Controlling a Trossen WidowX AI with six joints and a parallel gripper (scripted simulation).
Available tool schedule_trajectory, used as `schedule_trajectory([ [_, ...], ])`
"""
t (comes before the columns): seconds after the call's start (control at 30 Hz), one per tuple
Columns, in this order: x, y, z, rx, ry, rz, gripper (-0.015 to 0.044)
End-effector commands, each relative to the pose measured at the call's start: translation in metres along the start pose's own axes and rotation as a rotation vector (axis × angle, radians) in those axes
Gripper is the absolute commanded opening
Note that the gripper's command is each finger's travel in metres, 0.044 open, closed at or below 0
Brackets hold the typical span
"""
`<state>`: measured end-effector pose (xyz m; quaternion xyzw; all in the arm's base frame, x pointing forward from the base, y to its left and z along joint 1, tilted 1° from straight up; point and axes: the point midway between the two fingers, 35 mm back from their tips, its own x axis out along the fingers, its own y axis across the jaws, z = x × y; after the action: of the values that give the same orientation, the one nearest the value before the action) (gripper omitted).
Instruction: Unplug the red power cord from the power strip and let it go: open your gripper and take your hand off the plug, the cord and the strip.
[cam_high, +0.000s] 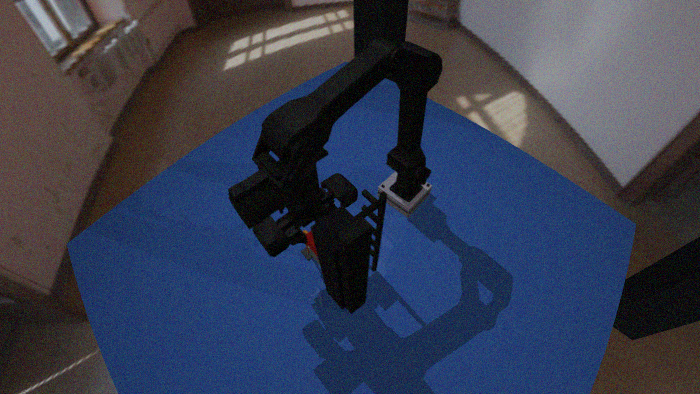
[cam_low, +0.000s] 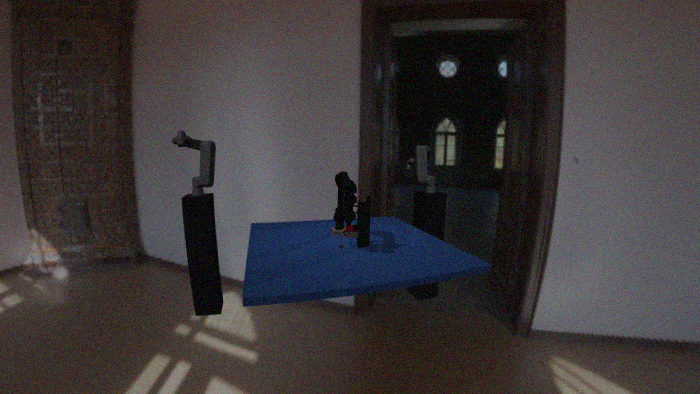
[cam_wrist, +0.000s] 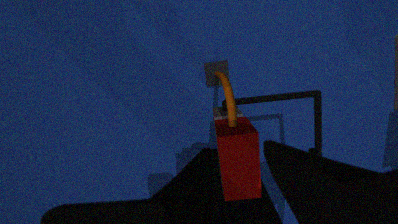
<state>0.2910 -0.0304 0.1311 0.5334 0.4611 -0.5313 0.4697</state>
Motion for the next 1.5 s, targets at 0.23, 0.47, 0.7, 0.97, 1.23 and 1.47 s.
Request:
schedule_trajectory([
  [0.23, 0.007, -0.001, 0.000, 0.000, 0.000, -0.002, 0.0134],
  [0.47, 0.007, -0.001, 0.000, 0.000, 0.000, -0.002, 0.0028],
  [0.7, 0.007, 0.000, 0.001, 0.000, 0.000, -0.002, 0.0000],
  [0.97, 0.008, 0.001, 0.013, 0.001, 0.000, -0.002, 0.0000],
  [1.23, 0.007, 0.002, 0.027, 0.001, -0.001, -0.002, 0.0000],
  [1.47, 0.007, 0.001, 0.038, 0.002, -0.001, -0.002, 0.0000],
])
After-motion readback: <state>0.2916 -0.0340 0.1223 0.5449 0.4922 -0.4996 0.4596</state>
